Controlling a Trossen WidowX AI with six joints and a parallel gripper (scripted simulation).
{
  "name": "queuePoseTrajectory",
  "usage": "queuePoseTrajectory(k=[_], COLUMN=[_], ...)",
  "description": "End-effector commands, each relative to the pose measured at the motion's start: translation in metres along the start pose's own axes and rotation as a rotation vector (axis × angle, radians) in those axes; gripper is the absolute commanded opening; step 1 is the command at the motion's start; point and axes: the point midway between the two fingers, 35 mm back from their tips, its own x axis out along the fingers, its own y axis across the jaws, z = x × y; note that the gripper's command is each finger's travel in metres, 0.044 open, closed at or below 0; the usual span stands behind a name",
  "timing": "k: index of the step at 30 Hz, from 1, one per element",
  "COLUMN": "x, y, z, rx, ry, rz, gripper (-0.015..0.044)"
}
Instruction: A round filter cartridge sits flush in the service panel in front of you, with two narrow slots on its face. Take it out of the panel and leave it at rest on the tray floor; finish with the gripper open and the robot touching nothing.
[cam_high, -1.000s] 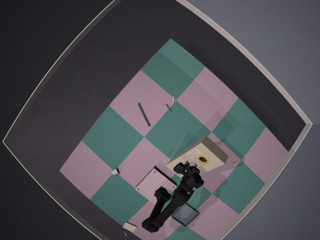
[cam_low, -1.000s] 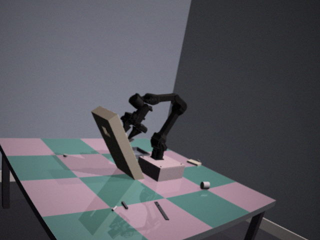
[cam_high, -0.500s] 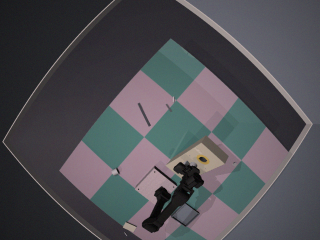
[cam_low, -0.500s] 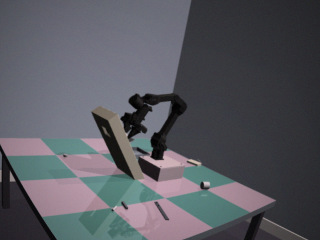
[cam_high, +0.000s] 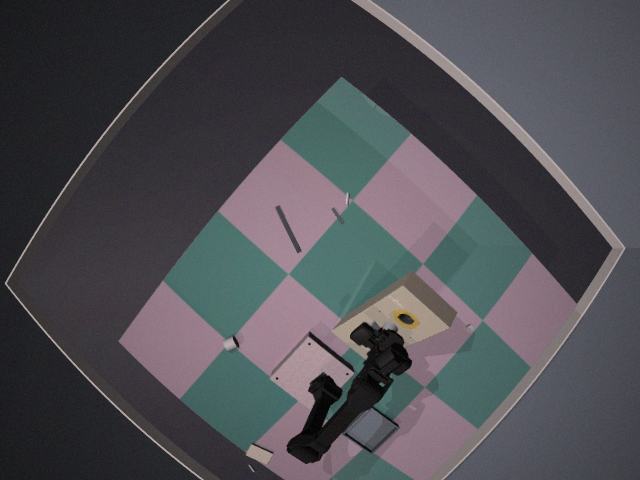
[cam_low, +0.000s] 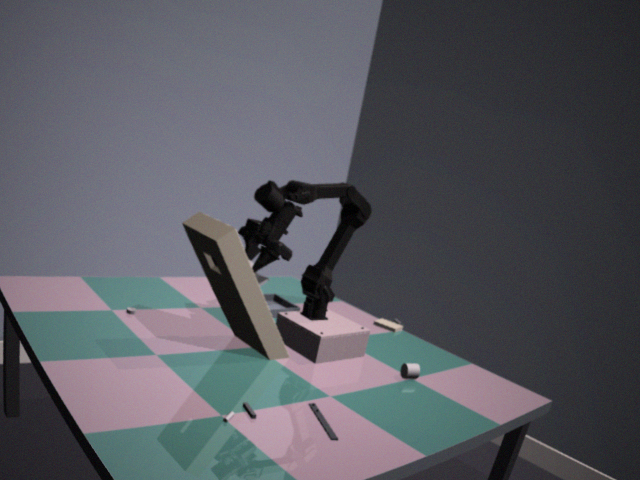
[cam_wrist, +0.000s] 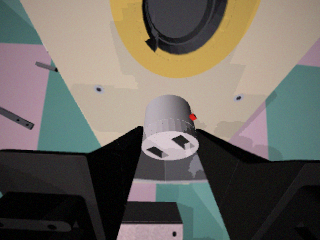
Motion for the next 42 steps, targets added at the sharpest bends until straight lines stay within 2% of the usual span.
queuePoseTrajectory(k=[1,18,42], x=[-0.013,-0.091,-0.08], y=[0.0,0.0,-0.056], z=[0.007,0.009,0.011], rx=[0.0,0.0,-0.005], ry=[-0.009,-0.005,0.01], rz=[0.0,0.0,-0.004], gripper=[0.0,0.0,0.0])
